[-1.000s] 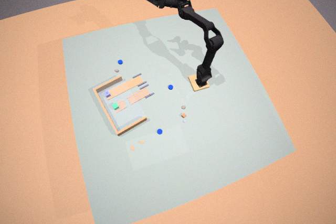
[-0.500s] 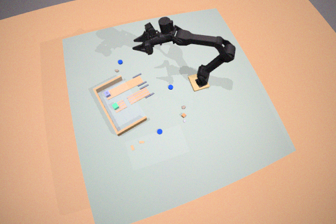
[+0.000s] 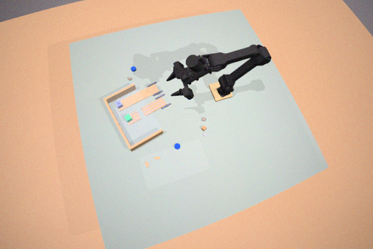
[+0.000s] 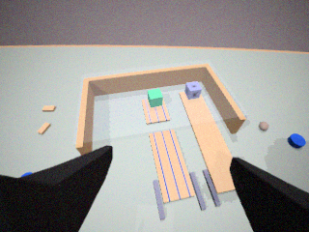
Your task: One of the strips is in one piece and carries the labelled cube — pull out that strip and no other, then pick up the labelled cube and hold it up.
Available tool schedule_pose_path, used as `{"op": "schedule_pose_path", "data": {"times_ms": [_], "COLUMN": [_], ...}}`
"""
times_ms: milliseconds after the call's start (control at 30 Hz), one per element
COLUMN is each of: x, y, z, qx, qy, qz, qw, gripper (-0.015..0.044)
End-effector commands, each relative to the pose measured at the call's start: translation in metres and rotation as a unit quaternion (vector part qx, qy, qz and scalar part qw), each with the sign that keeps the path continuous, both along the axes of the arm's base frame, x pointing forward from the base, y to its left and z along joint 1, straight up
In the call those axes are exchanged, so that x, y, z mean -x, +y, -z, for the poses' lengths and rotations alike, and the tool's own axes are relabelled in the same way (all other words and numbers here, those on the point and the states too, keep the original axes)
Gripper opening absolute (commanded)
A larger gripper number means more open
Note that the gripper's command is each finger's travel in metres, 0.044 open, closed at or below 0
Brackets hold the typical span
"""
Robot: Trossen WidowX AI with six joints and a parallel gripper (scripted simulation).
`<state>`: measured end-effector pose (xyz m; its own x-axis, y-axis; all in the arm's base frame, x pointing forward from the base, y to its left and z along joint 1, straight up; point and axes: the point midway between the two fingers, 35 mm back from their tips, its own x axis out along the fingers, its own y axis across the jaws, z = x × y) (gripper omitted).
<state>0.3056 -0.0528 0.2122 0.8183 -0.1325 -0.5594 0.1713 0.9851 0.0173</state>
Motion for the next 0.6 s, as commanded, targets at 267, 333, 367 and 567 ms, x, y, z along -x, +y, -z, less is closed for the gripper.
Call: {"op": "schedule_pose_path", "data": {"times_ms": [267, 333, 367, 567], "x": [0.004, 0.004, 0.004, -0.009], "y": [0.001, 0.001, 0.001, -0.01], "z": [0.001, 0.001, 0.001, 0.003], "qx": [0.009, 0.009, 0.009, 0.022], "qy": [0.003, 0.003, 0.003, 0.055], "qz": [-0.001, -0.001, -0.001, -0.004], "qw": [1.0, 1.0, 1.0, 0.998], "gripper": [0.04, 0.04, 0.04, 0.0295]}}
